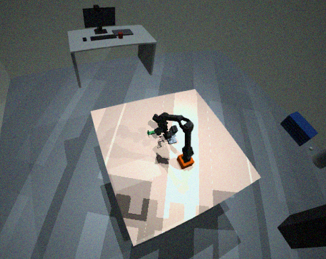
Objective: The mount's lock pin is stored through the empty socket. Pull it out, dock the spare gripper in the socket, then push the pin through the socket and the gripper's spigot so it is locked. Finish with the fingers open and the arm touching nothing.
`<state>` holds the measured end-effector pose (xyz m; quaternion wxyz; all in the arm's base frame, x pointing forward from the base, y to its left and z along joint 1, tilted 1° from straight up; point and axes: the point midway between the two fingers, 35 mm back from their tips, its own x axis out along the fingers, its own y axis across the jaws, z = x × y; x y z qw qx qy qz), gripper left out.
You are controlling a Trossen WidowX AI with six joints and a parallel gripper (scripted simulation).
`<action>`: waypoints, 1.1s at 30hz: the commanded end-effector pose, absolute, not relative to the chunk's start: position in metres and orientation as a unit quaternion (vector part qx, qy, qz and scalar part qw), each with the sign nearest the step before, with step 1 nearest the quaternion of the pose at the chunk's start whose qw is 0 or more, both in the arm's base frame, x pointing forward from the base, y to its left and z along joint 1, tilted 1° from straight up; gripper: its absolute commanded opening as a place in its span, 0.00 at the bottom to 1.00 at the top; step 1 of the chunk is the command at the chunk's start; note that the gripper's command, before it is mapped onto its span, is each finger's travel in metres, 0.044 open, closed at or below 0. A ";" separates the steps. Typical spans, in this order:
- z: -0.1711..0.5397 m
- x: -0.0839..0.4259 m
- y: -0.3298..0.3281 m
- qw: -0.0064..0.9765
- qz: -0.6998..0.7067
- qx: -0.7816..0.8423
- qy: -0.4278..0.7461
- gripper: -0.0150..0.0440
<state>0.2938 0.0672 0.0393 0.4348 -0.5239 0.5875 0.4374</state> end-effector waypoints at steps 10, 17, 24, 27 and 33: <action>0.067 0.294 0.087 0.430 0.439 -0.526 0.588 0.59; 0.083 0.295 0.098 0.426 0.439 -0.529 0.588 0.59; 0.097 0.295 0.107 0.424 0.439 -0.532 0.587 0.59; 0.094 0.295 0.104 0.422 0.439 -0.533 0.587 0.68; 0.094 0.295 0.104 0.422 0.439 -0.533 0.587 0.95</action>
